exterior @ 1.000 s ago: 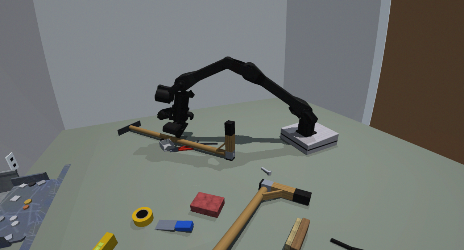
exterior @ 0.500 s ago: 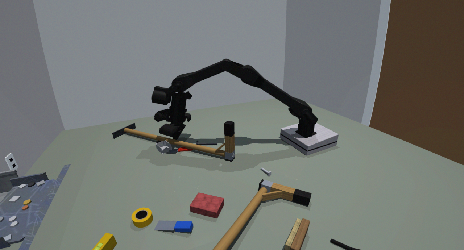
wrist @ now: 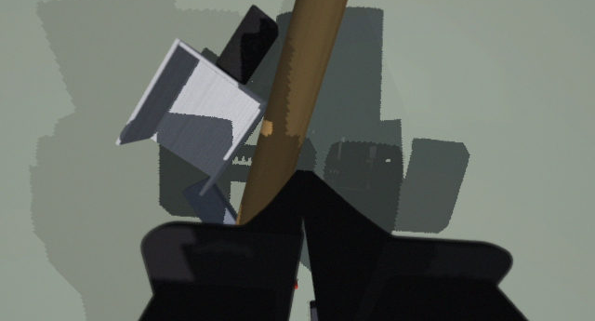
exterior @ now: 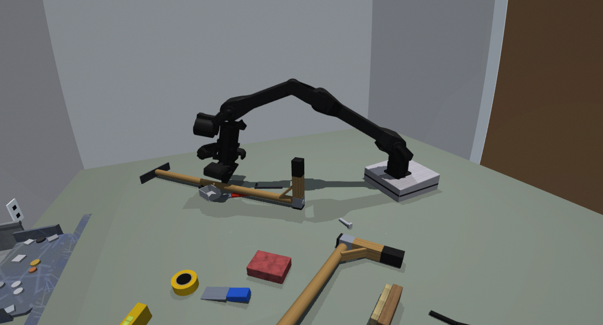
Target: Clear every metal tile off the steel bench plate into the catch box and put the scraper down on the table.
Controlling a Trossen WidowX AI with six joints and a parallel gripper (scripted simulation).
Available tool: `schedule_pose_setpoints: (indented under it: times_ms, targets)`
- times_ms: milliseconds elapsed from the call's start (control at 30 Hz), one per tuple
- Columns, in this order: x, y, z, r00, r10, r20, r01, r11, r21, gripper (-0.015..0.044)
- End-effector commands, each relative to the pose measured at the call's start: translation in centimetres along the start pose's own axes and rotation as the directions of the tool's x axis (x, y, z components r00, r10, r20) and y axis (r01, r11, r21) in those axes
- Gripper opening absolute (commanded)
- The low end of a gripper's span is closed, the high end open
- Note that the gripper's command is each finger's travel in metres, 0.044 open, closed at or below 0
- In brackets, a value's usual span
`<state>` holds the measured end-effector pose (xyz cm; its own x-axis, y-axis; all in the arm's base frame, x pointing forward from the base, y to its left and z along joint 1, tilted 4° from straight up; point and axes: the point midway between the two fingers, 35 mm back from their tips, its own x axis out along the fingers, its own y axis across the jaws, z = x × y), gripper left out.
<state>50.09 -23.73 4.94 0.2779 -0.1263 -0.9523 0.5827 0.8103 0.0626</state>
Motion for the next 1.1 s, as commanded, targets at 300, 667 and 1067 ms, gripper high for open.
schedule_pose_setpoints:
  times_ms: [300,667,1067]
  targets:
    - [-2.1,0.3,0.6,1.000,0.004,0.022,-0.004,1.000,0.000,0.0000]
    - [-6.3,0.2,1.3,0.998,0.012,0.065,-0.012,1.000,-0.001,0.0000]
    - [-9.6,0.0,1.6,0.995,0.018,0.096,-0.018,1.000,-0.004,0.0000]
